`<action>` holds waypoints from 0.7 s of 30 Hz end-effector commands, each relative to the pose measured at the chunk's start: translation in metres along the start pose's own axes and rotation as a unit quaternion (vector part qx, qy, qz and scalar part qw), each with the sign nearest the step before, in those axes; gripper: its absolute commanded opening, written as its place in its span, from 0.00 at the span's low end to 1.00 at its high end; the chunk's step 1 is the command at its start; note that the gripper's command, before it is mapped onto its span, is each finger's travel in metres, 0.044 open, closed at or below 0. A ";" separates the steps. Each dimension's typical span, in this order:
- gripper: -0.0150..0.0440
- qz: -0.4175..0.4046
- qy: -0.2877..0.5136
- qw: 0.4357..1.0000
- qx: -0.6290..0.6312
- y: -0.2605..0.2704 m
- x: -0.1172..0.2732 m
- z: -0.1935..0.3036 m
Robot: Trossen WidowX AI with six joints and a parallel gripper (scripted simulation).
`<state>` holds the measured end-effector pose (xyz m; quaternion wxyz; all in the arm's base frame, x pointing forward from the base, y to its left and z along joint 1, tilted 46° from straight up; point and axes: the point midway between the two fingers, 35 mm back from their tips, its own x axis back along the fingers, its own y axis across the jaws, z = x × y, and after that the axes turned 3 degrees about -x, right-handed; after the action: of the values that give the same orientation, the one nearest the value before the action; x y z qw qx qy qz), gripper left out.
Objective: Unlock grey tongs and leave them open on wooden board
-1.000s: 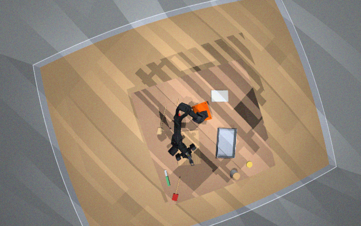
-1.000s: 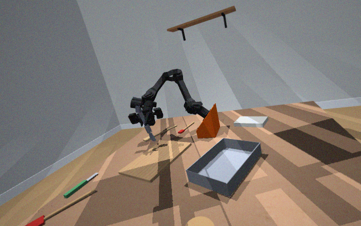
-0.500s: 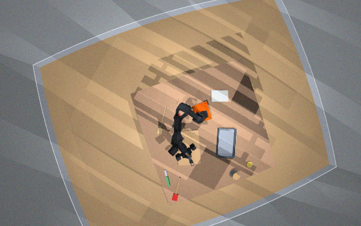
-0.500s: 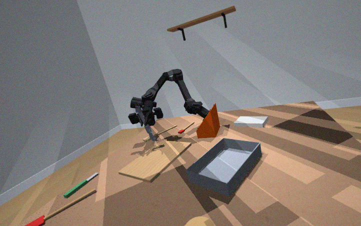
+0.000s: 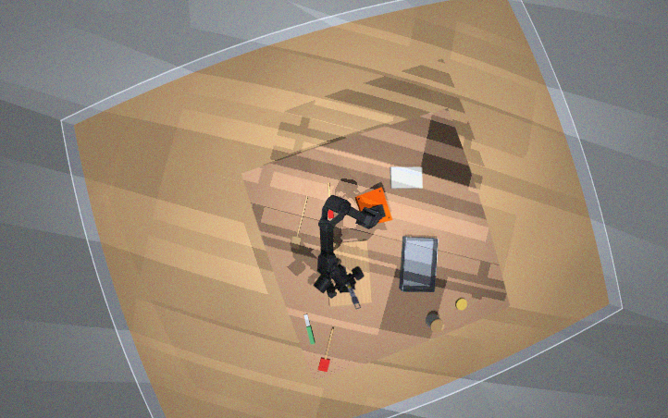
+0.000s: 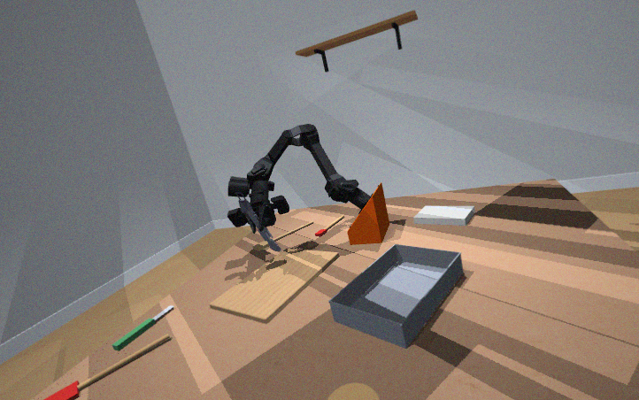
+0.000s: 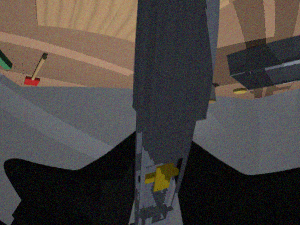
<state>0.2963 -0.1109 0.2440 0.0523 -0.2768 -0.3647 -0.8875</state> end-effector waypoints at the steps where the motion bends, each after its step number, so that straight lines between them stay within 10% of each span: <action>1: 0.00 0.006 -0.038 0.999 -0.015 0.002 -0.009 -0.005; 21: 0.00 0.008 -0.293 0.955 -0.050 0.002 -0.047 -0.049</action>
<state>0.3114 -0.1483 0.1936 -0.0482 -0.5106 -0.3160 -0.7982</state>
